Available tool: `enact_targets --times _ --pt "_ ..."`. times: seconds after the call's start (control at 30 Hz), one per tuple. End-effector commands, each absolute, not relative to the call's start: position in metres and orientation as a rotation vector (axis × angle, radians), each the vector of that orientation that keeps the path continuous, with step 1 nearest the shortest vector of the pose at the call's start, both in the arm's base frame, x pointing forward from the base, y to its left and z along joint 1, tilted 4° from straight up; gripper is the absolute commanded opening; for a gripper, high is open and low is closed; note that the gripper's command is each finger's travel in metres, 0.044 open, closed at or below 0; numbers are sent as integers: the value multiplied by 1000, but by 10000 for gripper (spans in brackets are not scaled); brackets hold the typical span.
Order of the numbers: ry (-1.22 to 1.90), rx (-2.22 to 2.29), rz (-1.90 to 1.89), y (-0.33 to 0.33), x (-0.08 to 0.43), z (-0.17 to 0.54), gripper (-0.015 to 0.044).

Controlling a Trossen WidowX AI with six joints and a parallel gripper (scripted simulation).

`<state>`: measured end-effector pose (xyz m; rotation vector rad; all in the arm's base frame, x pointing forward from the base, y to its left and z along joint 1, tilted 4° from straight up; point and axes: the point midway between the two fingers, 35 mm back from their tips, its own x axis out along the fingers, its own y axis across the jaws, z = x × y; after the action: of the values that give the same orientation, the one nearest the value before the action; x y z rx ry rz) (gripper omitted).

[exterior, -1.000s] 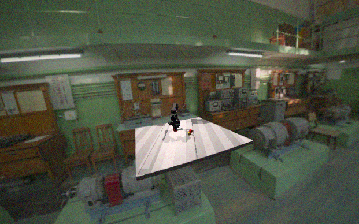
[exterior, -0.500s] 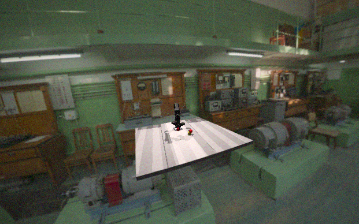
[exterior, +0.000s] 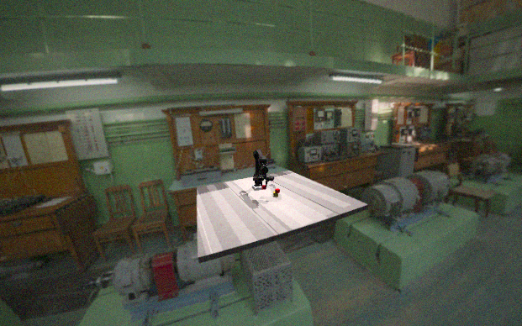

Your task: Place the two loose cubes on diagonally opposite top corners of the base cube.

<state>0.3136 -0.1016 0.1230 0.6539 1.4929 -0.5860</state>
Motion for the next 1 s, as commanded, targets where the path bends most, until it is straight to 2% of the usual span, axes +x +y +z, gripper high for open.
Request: enact_targets --times 0.0,0.97 --pt "1510 571 -496 -88 314 124 105" --pt "1559 -14 101 -3 298 124 105"
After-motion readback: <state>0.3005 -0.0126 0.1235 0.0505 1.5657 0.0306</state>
